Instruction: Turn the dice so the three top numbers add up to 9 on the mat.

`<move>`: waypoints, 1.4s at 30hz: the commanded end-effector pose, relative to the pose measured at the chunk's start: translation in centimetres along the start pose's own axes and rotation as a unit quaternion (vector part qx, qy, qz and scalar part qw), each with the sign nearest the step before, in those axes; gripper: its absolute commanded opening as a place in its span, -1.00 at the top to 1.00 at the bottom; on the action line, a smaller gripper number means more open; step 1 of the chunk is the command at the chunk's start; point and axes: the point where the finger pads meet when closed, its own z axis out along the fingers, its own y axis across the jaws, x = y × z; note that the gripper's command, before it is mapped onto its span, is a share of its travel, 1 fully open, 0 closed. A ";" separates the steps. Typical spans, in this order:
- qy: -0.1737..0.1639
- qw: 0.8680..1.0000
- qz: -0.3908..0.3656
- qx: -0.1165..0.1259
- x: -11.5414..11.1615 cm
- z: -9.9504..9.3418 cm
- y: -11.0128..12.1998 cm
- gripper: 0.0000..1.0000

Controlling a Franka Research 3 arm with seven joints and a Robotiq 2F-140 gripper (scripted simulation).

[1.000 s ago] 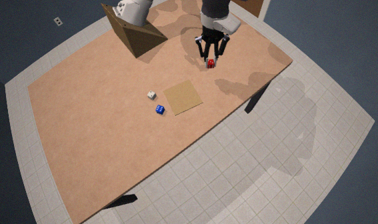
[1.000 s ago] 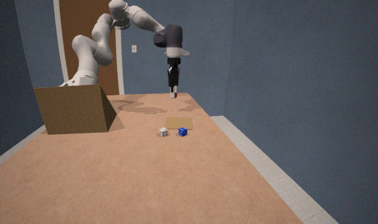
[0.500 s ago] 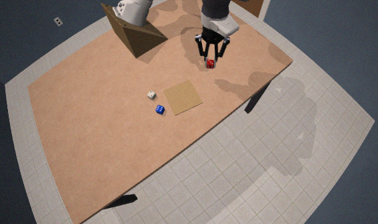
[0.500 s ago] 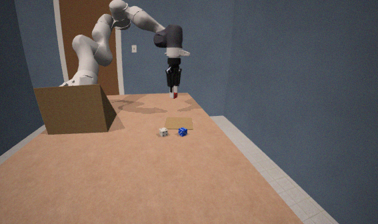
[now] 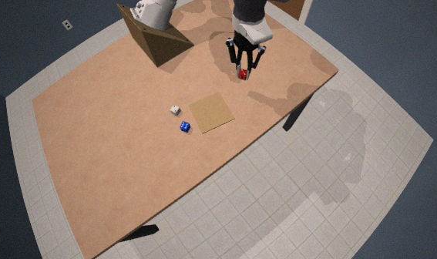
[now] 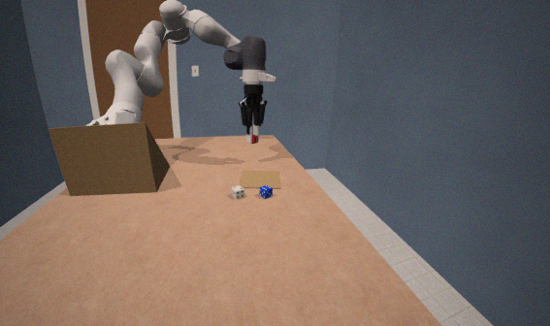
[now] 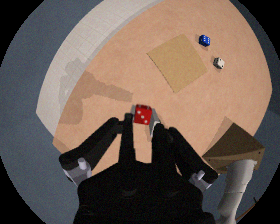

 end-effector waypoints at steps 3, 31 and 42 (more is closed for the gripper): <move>0.000 0.995 0.103 -0.004 0.0 -0.1 -0.2 0.68; 0.001 0.948 0.319 -0.004 0.1 0.1 -0.3 0.68; 0.001 0.919 0.394 -0.004 0.1 0.2 -0.3 0.68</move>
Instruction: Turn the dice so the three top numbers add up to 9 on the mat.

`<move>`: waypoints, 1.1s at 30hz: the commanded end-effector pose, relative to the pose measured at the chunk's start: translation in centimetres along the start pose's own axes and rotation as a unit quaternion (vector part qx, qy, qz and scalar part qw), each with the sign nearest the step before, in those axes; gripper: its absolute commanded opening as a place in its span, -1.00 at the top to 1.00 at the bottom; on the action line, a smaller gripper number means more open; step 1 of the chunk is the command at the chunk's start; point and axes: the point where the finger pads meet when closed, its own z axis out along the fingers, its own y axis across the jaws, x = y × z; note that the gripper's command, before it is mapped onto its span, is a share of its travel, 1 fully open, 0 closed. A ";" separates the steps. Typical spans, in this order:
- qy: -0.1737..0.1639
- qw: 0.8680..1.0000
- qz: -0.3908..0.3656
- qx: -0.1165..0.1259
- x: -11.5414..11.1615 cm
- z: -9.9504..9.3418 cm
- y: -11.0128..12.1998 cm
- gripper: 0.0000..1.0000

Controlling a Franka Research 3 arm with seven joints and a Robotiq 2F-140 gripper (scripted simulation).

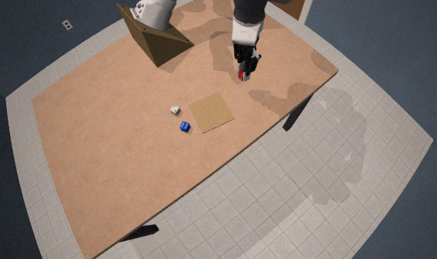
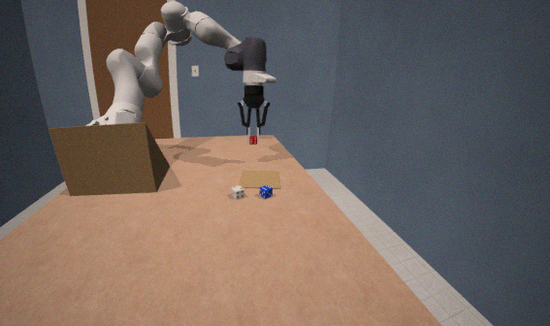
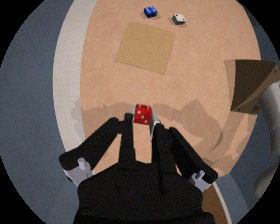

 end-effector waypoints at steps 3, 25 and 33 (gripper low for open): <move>0.002 0.995 0.101 -0.003 -0.1 -0.1 -0.1 0.68; 0.003 0.962 0.273 -0.002 -0.1 0.1 -0.2 0.68; 0.003 0.943 0.333 -0.002 -0.1 0.1 -0.3 0.68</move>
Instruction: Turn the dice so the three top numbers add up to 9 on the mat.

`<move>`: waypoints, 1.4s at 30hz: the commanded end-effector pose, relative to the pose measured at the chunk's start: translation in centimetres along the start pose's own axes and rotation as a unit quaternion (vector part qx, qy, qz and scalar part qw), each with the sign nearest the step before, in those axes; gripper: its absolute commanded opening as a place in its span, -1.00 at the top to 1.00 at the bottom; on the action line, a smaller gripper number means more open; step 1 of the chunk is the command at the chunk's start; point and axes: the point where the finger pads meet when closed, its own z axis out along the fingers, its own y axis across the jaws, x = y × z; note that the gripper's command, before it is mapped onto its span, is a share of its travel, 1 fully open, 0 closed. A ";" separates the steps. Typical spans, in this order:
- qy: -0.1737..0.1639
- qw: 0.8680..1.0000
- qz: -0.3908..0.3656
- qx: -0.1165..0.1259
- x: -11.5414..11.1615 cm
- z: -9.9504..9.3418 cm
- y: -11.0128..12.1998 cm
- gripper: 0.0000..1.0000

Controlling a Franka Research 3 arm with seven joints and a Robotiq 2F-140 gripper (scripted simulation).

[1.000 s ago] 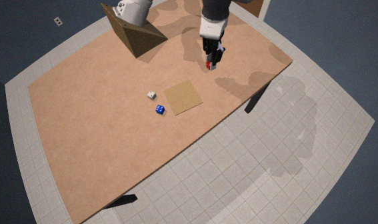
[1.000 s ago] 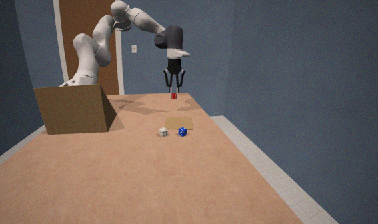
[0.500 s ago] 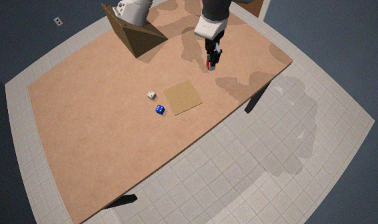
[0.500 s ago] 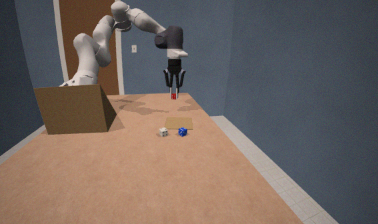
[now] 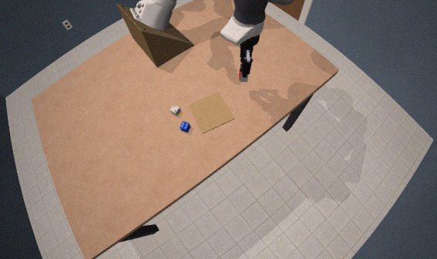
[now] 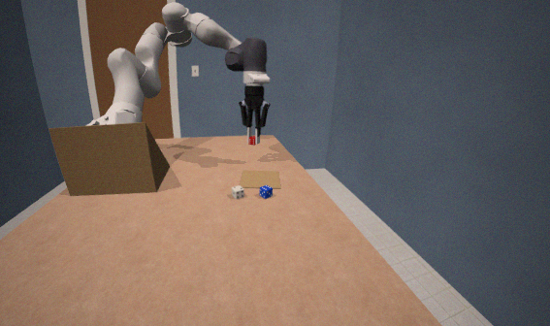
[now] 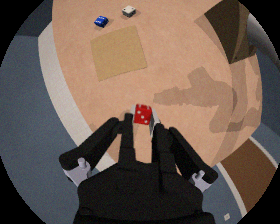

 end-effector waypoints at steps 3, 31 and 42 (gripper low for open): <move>0.003 0.995 0.100 -0.001 -0.2 -0.1 0.0 0.68; 0.004 0.950 0.314 0.000 -0.2 0.1 -0.2 0.68; -0.029 0.944 0.327 0.013 -0.1 0.2 -0.2 0.68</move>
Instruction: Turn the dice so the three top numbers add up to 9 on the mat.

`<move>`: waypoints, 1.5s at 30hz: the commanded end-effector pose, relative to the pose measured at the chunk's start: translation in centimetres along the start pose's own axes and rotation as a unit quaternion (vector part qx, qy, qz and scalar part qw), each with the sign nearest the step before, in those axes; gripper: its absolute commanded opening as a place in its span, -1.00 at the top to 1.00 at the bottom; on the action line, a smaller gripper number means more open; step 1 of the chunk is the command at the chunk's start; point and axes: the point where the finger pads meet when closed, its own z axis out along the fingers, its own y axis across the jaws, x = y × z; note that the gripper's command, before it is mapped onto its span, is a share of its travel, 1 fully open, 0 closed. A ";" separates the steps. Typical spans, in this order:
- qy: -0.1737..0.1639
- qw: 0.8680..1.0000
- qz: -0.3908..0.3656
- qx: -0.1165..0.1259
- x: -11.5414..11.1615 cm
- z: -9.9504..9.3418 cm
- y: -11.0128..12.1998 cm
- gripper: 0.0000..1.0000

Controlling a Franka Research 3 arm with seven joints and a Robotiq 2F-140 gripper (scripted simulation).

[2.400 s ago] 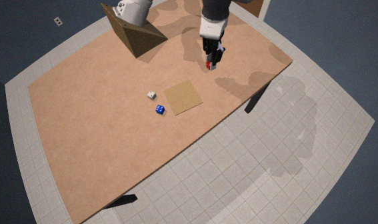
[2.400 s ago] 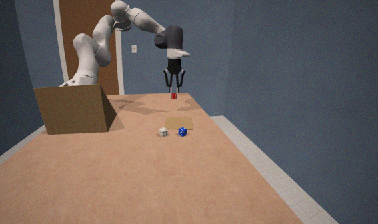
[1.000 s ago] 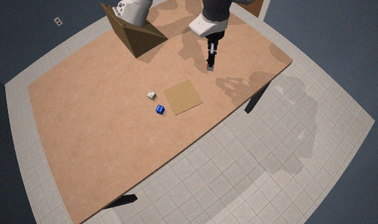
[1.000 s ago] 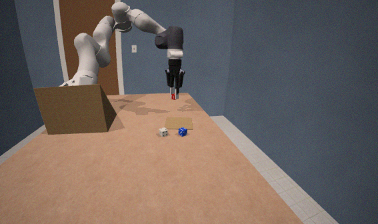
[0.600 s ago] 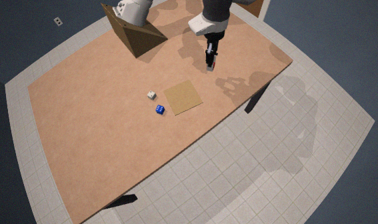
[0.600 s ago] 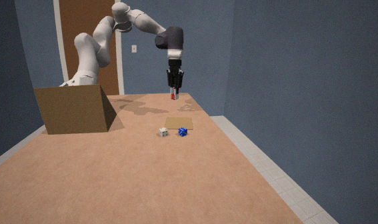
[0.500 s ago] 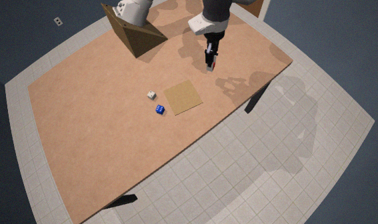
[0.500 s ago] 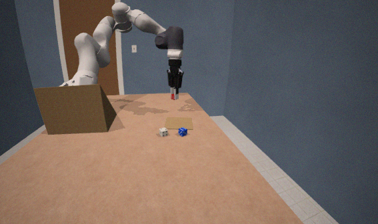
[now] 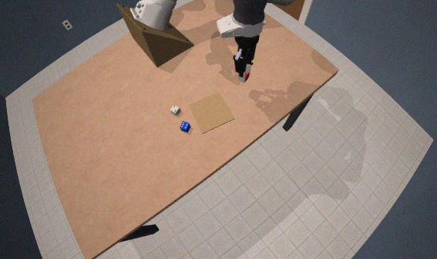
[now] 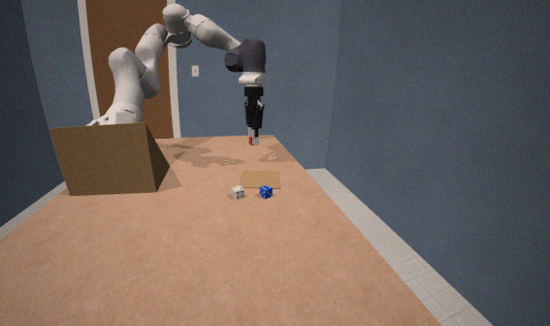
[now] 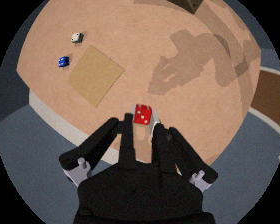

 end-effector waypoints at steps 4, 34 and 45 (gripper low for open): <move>-0.111 0.993 0.030 0.012 0.4 0.0 -0.4 0.68; -0.341 0.940 0.025 0.008 1.1 0.7 0.1 0.68; -0.401 0.915 0.025 0.009 1.3 0.9 0.1 0.68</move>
